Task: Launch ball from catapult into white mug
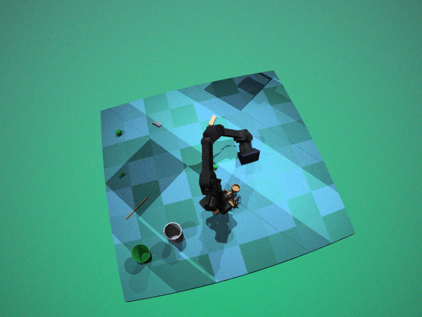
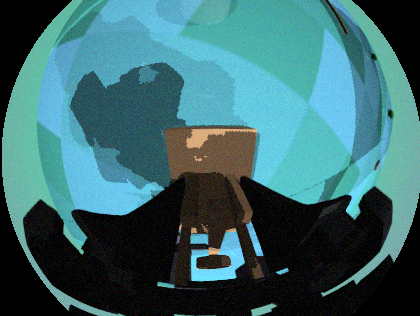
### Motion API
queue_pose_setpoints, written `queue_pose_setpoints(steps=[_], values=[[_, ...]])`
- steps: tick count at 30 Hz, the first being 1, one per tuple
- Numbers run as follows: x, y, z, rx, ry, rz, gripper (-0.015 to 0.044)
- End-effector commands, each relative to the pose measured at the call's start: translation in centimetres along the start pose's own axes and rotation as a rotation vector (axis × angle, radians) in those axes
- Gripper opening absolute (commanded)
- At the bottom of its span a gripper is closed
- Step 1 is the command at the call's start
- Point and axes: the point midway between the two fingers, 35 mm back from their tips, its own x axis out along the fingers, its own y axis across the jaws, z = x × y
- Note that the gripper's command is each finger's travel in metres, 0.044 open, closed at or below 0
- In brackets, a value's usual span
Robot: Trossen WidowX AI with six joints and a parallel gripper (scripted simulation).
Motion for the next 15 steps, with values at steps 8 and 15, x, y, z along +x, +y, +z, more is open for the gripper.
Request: queue_pose_setpoints(steps=[8, 15], values=[[-0.1, 0.0, 0.0, 0.002, -0.001, 0.0, 0.0263], [-3.6, 0.2, 0.4, 0.001, -0.002, 0.002, 0.044]])
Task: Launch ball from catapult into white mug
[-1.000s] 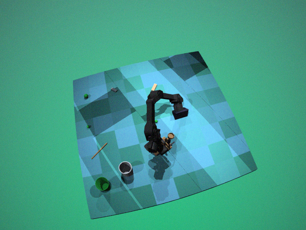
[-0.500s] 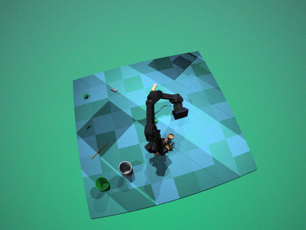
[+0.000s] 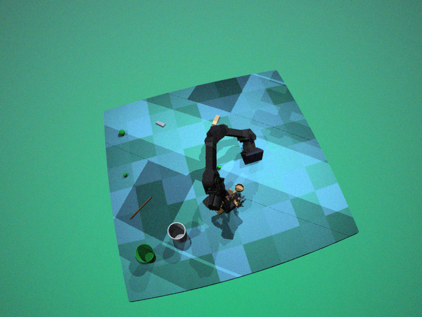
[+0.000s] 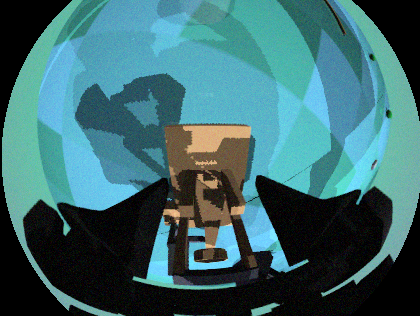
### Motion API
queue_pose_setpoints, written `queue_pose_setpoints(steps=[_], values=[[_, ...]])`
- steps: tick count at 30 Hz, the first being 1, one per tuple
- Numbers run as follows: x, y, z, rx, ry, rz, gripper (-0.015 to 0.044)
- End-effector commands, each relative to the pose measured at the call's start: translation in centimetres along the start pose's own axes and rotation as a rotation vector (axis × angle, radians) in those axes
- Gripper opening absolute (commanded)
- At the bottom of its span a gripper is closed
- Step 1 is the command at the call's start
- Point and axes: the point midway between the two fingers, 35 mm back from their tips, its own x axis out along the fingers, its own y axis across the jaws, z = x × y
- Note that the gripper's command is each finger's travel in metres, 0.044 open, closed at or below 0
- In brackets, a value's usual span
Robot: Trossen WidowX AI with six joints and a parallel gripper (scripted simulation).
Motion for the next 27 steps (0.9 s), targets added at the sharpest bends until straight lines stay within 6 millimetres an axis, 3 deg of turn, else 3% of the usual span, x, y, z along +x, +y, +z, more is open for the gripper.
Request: queue_pose_setpoints(steps=[1, 4, 7, 8, 15, 20, 27], values=[[-4.1, 0.4, 0.4, 0.007, -0.018, 0.012, 0.044], [-8.2, 0.3, 0.0, 0.005, -0.017, 0.012, 0.044], [-9.1, 0.2, -0.2, 0.005, -0.016, 0.012, 0.044], [-7.8, 0.4, 0.1, 0.001, -0.024, 0.012, 0.044], [-8.5, 0.3, -0.3, -0.003, -0.024, 0.01, 0.044], [-4.2, 0.3, -0.2, -0.002, -0.024, 0.009, 0.044], [-3.7, 0.3, -0.2, -0.002, -0.025, 0.009, 0.044]])
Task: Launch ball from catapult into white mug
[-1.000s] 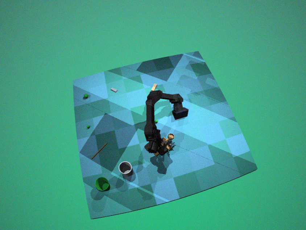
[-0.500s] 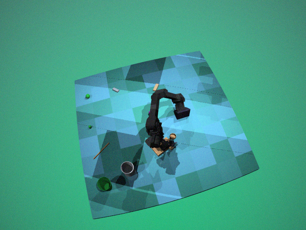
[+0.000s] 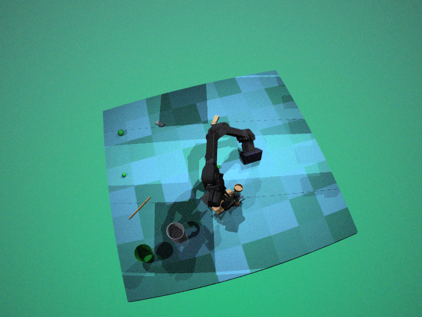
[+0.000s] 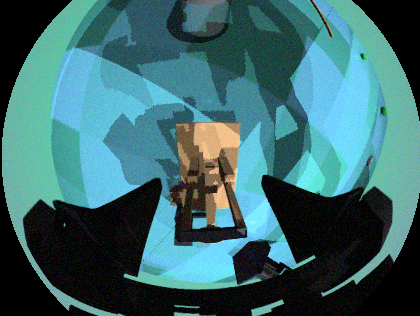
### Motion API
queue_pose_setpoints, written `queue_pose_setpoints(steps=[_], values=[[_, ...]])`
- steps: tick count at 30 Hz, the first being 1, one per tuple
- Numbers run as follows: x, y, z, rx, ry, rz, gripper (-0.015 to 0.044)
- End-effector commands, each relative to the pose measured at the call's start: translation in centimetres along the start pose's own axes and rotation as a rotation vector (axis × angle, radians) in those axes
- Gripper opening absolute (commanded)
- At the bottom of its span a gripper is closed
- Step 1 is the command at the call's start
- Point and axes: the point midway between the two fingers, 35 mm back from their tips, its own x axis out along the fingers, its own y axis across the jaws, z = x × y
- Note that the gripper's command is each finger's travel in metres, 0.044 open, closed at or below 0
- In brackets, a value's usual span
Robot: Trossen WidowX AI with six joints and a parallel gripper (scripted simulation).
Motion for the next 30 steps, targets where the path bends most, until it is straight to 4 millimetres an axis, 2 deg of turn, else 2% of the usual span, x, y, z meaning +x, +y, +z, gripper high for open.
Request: queue_pose_setpoints(steps=[1, 30], values=[[0.4, 0.1, 0.0, -0.008, -0.009, -0.002, 0.044], [5.1, 0.0, 0.0, -0.008, -0.009, -0.003, 0.044]])
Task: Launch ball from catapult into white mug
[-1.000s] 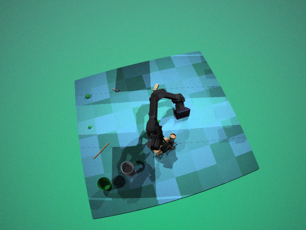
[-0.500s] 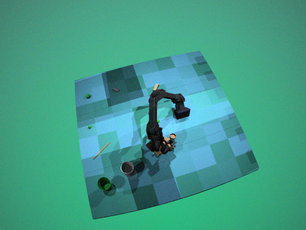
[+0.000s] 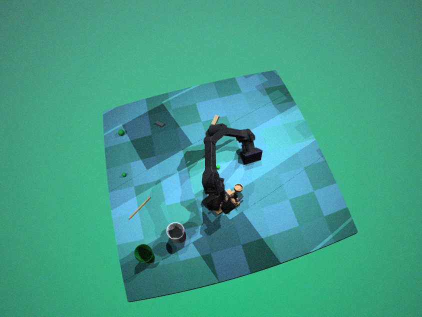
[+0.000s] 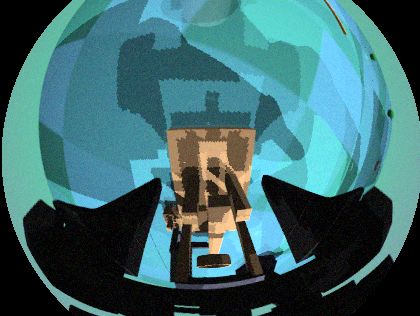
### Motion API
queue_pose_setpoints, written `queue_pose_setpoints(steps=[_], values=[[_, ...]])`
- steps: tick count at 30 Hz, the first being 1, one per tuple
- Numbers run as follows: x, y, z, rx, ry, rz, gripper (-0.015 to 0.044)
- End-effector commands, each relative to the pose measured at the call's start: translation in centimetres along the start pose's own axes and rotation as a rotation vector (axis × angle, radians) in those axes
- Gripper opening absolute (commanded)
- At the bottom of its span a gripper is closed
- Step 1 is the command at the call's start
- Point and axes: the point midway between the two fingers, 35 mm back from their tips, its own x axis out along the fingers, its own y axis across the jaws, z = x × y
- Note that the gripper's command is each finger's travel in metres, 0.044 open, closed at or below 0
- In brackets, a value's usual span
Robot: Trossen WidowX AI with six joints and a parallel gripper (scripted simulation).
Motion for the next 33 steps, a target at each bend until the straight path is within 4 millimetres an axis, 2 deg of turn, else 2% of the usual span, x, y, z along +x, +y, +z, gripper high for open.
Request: queue_pose_setpoints(steps=[1, 2, 13, 19, 21, 23, 25, 33], values=[[0.6, 0.0, -0.1, -0.007, -0.001, -0.004, 0.044], [0.6, 0.0, -0.1, -0.007, -0.001, -0.004, 0.044], [0.3, 0.0, 0.0, 0.0, 0.001, -0.001, 0.0151], [0.3, 0.0, 0.0, 0.0, 0.001, -0.001, 0.0111], [-0.8, 0.0, 0.0, 0.0, 0.001, 0.0, 0.0059], [-3.6, 0.0, 0.0, -0.001, 0.001, 0.0, 0.0006], [-4.7, 0.0, -0.1, -0.002, 0.001, 0.0, 0.0], [-4.0, 0.1, 0.1, -0.004, 0.0, -0.002, 0.0]])
